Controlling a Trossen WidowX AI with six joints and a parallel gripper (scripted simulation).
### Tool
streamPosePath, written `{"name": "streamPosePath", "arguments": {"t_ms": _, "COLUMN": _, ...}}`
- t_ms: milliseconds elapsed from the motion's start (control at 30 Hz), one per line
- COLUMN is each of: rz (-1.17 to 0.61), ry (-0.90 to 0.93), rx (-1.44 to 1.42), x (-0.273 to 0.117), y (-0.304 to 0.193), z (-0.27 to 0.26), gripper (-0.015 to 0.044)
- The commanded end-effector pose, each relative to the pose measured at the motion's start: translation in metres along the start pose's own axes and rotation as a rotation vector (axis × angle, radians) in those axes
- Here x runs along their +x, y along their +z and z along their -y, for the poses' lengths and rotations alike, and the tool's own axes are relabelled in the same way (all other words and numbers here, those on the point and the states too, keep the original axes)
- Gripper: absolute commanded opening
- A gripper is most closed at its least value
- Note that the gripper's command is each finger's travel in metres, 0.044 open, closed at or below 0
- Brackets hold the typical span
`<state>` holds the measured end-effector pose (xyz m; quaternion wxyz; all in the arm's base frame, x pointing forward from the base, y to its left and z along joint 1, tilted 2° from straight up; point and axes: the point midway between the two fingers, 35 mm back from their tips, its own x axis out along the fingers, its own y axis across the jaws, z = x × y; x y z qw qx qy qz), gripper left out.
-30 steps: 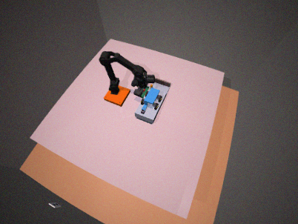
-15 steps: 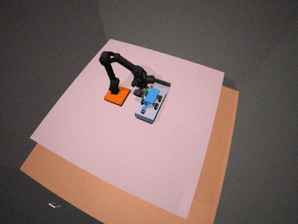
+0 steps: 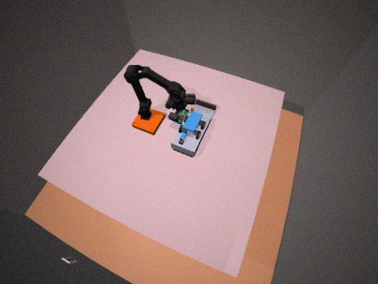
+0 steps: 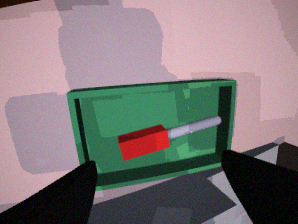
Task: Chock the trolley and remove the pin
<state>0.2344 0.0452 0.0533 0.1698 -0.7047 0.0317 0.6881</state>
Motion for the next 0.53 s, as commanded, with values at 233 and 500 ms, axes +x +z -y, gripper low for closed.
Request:
{"name": "streamPosePath", "arguments": {"t_ms": 233, "rz": -0.004, "ry": -0.006, "rx": -0.004, "x": -0.035, "y": 0.003, "z": 0.005, "gripper": 0.044}}
{"name": "streamPosePath", "arguments": {"t_ms": 500, "rz": -0.004, "ry": -0.006, "rx": -0.004, "x": -0.058, "y": 0.004, "z": 0.009, "gripper": 0.044}}
